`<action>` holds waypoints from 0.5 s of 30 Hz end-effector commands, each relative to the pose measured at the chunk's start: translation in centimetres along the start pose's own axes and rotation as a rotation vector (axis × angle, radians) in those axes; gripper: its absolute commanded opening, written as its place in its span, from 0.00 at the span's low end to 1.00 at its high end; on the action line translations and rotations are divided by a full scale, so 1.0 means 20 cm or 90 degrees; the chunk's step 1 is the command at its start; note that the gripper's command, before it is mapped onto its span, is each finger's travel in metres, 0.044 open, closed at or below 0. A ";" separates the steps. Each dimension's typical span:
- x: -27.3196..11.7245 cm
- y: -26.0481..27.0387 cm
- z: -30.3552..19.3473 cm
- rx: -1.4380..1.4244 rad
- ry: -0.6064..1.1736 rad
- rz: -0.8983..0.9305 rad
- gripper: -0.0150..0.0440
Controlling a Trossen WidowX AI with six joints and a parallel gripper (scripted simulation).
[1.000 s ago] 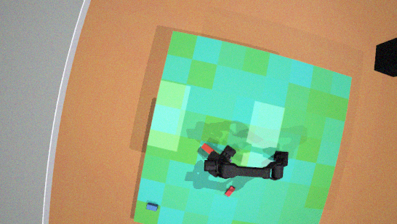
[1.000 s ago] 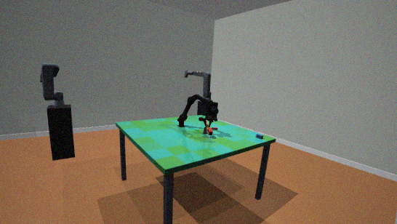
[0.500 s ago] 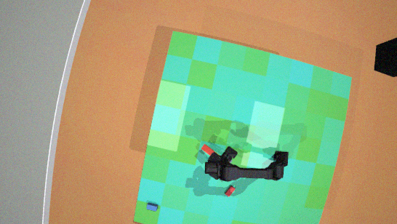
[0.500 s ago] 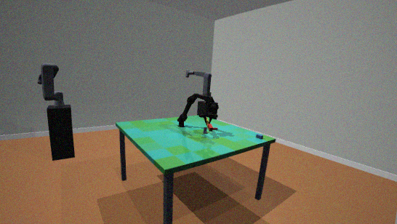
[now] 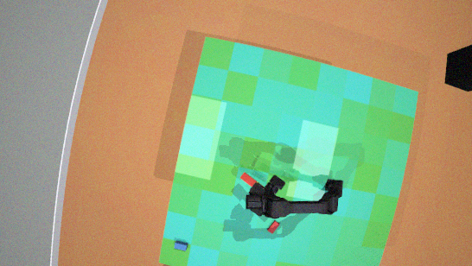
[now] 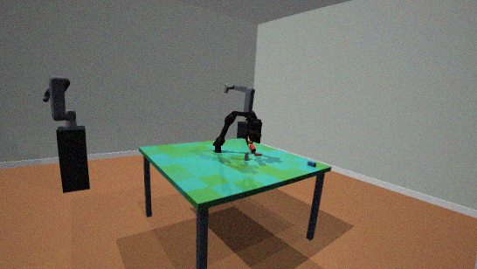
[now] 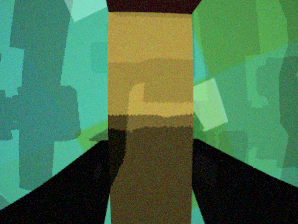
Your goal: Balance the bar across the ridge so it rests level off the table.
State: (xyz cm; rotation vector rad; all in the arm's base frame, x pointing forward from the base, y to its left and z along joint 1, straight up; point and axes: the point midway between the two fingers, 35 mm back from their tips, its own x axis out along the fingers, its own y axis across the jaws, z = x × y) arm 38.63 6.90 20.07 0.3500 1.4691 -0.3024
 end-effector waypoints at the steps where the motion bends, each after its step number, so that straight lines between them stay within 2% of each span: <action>1: -0.03 0.01 -0.04 0.003 0.000 0.001 0.25; 15: -0.04 0.01 -0.31 0.018 0.019 -0.009 0.25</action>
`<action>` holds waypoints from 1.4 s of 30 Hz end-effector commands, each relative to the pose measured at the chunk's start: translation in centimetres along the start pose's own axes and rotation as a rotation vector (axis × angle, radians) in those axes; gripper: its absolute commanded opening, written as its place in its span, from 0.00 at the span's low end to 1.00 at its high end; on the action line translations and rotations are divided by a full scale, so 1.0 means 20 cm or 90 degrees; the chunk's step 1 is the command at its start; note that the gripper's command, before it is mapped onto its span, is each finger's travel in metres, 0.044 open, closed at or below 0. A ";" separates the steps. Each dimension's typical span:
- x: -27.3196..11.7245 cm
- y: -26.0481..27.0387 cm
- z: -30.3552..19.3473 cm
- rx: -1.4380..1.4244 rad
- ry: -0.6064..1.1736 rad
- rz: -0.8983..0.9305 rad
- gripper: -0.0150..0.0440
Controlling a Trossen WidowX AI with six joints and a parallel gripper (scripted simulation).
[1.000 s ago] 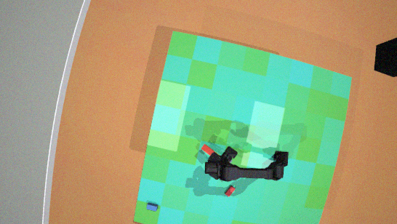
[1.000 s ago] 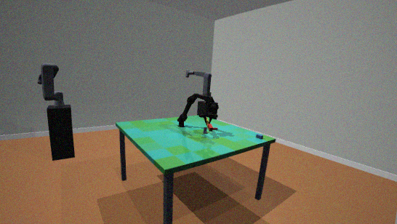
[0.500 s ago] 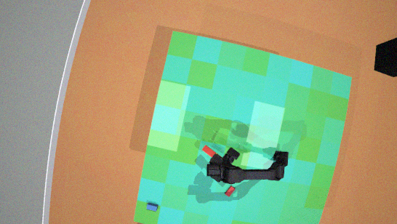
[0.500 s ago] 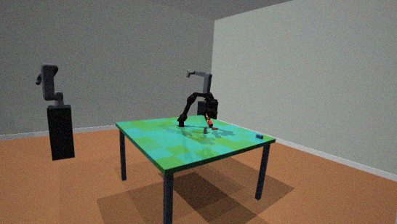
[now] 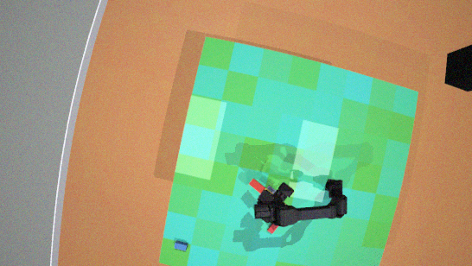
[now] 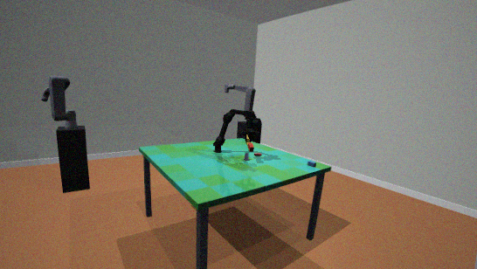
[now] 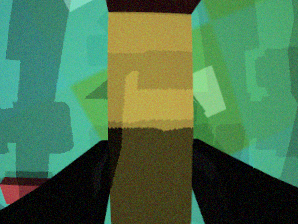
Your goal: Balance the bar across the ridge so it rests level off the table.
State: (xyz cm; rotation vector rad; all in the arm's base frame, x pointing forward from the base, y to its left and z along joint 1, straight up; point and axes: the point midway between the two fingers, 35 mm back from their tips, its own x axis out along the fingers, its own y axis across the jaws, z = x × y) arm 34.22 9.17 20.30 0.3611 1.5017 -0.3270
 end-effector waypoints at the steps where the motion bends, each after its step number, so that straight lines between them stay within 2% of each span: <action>1: -0.01 0.00 -0.08 0.006 0.000 0.001 0.25; 7: -0.01 -0.01 -0.18 0.011 0.006 -0.004 0.25; 42: 0.24 0.00 -0.18 0.011 0.006 -0.003 0.25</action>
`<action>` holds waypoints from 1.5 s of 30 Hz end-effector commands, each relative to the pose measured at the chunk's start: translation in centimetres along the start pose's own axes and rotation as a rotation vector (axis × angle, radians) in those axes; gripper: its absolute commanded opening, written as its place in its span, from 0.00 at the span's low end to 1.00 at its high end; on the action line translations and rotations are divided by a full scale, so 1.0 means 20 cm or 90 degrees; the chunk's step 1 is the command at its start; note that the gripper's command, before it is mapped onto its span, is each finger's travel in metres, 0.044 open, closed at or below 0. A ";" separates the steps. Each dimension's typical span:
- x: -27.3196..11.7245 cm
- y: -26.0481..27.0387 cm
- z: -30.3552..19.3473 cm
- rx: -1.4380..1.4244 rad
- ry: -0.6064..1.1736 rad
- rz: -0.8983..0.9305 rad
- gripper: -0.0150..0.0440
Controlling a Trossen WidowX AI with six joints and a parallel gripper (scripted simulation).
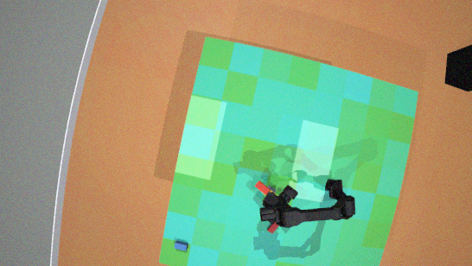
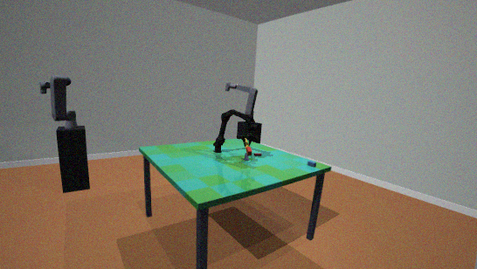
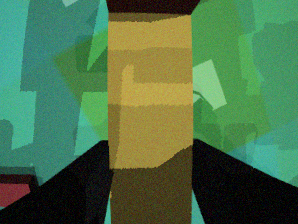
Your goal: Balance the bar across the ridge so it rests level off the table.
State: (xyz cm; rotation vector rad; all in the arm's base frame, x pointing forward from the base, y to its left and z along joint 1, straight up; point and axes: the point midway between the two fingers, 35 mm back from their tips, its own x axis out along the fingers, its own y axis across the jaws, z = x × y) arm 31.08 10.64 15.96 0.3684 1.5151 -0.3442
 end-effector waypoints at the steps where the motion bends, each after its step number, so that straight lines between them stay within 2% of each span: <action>1: 0.03 0.00 0.00 0.002 -0.002 0.003 0.25; 16: 0.15 -0.01 0.00 0.002 -0.002 0.003 0.25; 45: 0.17 -0.01 0.00 0.002 -0.002 0.003 0.25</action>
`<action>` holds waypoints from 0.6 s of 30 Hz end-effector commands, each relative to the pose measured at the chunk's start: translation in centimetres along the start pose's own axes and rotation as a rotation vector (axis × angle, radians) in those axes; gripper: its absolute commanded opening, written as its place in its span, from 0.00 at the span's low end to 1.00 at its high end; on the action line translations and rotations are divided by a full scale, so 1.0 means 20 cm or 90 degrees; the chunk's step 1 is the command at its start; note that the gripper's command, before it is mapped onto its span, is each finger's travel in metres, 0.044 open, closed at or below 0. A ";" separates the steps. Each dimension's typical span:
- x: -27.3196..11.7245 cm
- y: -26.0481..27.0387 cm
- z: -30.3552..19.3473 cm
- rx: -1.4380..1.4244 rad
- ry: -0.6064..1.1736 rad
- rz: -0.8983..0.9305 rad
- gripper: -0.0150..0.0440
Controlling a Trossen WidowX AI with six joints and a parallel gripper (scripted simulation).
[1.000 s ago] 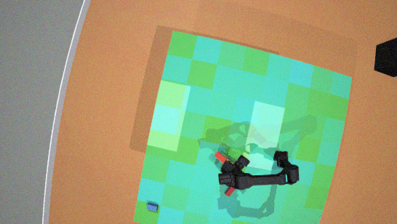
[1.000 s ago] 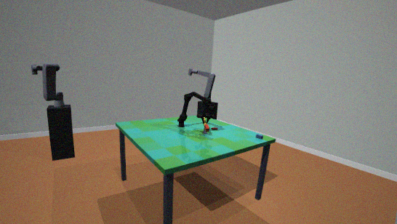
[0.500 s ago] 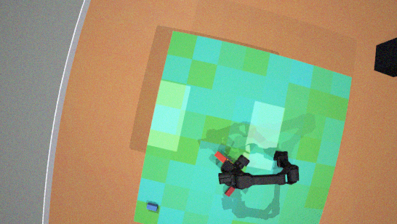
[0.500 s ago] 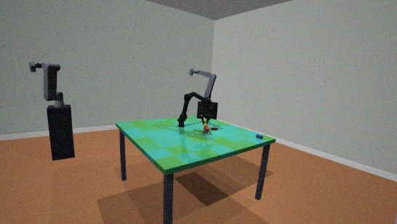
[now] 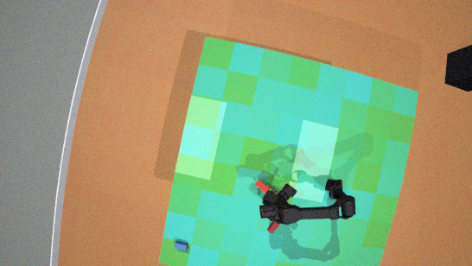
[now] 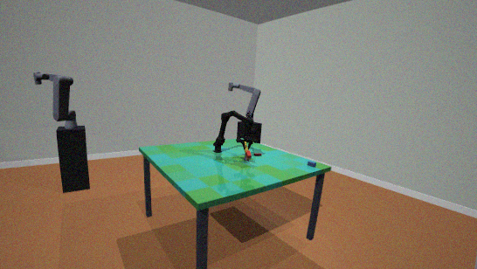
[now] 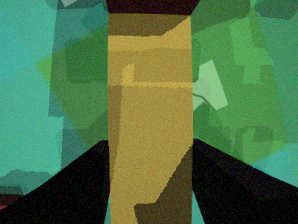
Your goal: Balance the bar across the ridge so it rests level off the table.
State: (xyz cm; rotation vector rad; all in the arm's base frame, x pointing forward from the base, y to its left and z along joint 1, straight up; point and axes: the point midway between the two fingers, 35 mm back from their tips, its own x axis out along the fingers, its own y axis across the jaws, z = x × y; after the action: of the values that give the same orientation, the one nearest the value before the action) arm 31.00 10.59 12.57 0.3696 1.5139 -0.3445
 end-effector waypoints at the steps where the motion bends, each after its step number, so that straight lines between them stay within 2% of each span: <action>1: 0.01 0.00 0.00 0.001 -0.002 0.002 0.25; 18: 0.04 0.00 0.00 0.001 -0.002 0.002 0.25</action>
State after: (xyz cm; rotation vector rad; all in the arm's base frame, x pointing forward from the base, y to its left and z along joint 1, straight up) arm 31.13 10.59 12.14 0.3719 1.5069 -0.3423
